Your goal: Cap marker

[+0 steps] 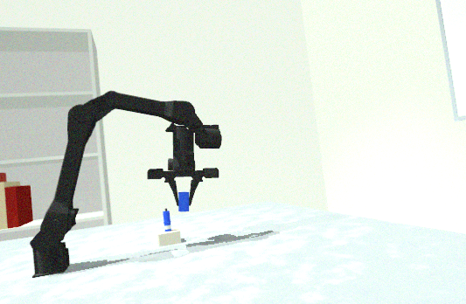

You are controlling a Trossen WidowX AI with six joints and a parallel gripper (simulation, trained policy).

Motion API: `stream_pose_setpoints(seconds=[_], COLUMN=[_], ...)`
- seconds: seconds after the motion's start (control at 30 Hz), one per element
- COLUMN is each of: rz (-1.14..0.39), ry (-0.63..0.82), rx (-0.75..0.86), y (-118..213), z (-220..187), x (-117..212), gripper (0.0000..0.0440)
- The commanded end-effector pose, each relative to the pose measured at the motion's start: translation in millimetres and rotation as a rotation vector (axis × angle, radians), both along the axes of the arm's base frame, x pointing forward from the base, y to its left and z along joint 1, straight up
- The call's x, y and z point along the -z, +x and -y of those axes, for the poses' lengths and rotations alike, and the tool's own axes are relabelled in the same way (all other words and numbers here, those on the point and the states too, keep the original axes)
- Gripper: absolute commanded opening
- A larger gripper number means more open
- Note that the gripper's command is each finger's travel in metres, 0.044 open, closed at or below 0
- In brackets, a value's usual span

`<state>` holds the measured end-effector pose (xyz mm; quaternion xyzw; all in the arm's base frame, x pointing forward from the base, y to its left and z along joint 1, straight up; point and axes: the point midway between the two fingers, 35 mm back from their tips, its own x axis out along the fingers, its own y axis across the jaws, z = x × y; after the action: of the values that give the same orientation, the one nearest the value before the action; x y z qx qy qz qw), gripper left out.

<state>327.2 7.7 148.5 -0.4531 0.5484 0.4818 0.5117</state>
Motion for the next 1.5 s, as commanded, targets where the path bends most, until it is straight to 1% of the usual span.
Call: stream_pose_setpoints(seconds=[0.0, 0.33, 0.6, 1.13, 1.47], rz=[0.004, -0.018, -0.026, -0.047, -0.070], ry=[0.011, 0.017, 0.016, 0.012, 0.025], rx=[-0.017, -0.079, -0.108, -0.124, -0.147], y=[-6.7, -29.1, -39.3, -42.7, -44.9], z=[-16.1, -55.0, -67.8, -72.4, -72.8], x=[-9.2, -21.5, -23.8, -1.1, 18.1], gripper=[0.0093, 0.0073, 0.0056, 0.0037, 0.0033])
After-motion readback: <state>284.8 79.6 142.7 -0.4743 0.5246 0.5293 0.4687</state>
